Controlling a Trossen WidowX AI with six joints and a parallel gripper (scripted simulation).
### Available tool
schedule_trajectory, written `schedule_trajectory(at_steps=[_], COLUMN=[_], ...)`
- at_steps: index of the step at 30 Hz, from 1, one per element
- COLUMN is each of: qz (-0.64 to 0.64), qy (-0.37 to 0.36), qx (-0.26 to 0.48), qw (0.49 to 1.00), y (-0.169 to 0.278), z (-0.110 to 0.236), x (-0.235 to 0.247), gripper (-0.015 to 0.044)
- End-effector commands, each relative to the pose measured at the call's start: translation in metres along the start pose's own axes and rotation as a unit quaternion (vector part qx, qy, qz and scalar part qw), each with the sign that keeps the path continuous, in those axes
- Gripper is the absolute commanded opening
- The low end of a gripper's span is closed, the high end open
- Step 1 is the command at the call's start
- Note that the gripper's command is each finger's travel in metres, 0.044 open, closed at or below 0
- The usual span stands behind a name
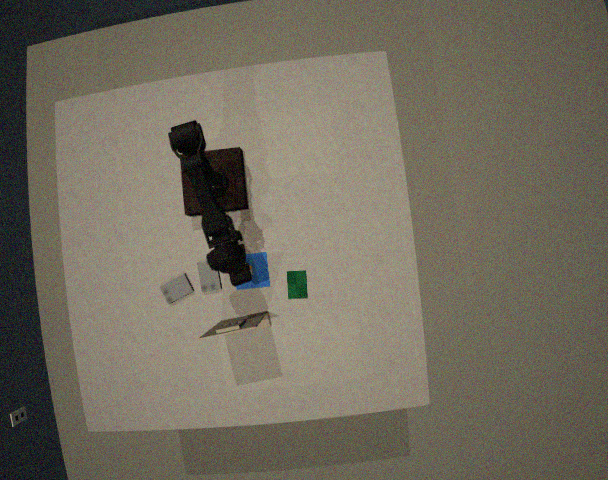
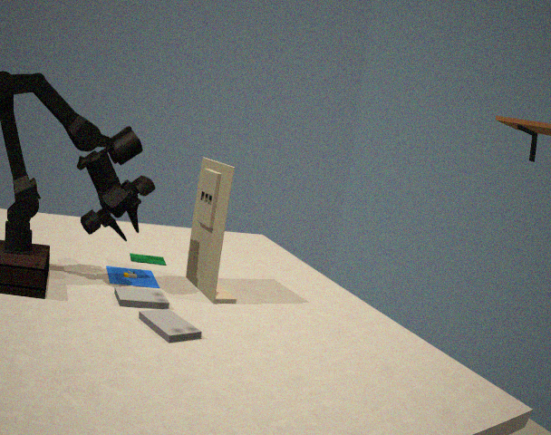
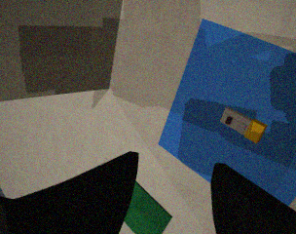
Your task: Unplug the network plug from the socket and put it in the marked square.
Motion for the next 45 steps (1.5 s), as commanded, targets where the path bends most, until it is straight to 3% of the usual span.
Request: schedule_trajectory(at_steps=[1, 16, 45], qz=[0.002, 0.000, 0.002], qy=[-0.003, 0.000, -0.002], qx=[0.002, 0.000, 0.002], qw=[1.000, 1.000, 1.000], y=[0.001, 0.002, 0.012], z=[0.007, 0.025, 0.102], x=[0.004, 0.012, 0.064], gripper=[0.0156, 0.0156, 0.0156])
Point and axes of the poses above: the point midway between the two fingers, 35 mm back from their tips, its own z axis back along the fingers, its own x axis across the jaws, y = z × x, the point moved 5 cm from there along z, back along the fingers, and after that the axes turned 10 degrees about -z, right-handed, at the moved point
